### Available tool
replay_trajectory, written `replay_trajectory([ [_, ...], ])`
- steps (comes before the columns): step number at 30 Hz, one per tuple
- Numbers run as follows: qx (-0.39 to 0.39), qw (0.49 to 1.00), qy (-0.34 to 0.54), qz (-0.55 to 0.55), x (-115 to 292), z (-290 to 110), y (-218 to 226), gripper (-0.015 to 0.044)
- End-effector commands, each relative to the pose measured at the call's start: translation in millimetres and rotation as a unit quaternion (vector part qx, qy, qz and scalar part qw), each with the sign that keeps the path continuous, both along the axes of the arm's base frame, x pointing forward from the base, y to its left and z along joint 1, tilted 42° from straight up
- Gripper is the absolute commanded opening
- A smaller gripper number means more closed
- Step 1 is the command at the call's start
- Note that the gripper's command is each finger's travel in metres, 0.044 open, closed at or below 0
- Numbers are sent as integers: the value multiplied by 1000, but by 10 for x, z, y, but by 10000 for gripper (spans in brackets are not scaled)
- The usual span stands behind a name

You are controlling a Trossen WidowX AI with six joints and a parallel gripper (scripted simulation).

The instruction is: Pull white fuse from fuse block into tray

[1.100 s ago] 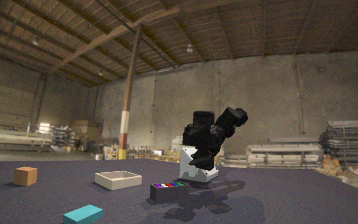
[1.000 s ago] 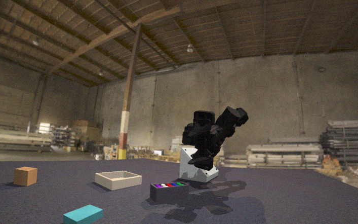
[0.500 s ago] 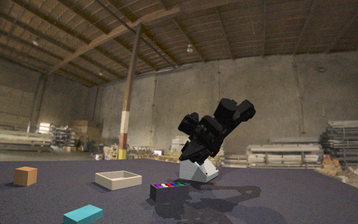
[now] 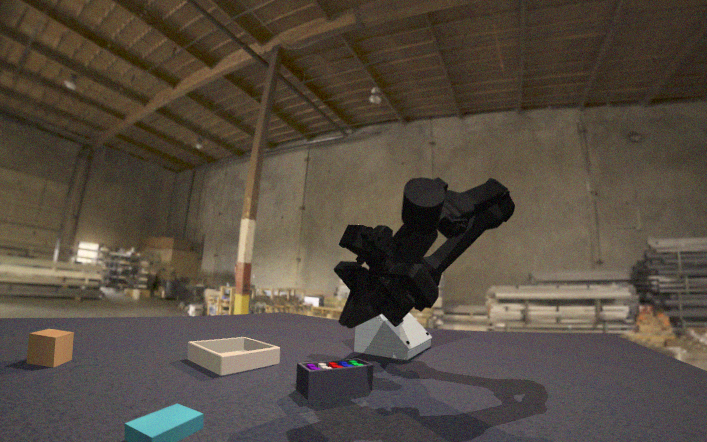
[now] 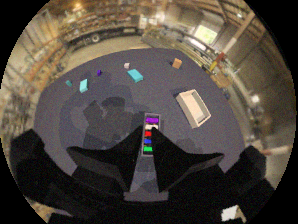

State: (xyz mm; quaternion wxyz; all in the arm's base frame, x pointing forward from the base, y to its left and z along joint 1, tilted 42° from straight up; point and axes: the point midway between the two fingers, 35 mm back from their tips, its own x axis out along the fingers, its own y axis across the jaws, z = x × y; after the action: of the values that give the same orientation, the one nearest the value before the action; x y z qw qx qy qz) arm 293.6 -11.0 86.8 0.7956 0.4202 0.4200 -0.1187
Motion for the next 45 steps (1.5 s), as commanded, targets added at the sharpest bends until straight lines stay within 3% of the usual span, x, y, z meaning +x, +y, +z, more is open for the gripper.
replay_trajectory([
  [1, -86, 937, 40, 336, 92, -203, -39, 61],
  [13, -102, 840, -14, 533, 148, -289, -96, 61],
  [29, -129, 671, -163, 712, 221, -354, -175, 61],
  [45, -130, 669, -165, 713, 222, -356, -177, 61],
])
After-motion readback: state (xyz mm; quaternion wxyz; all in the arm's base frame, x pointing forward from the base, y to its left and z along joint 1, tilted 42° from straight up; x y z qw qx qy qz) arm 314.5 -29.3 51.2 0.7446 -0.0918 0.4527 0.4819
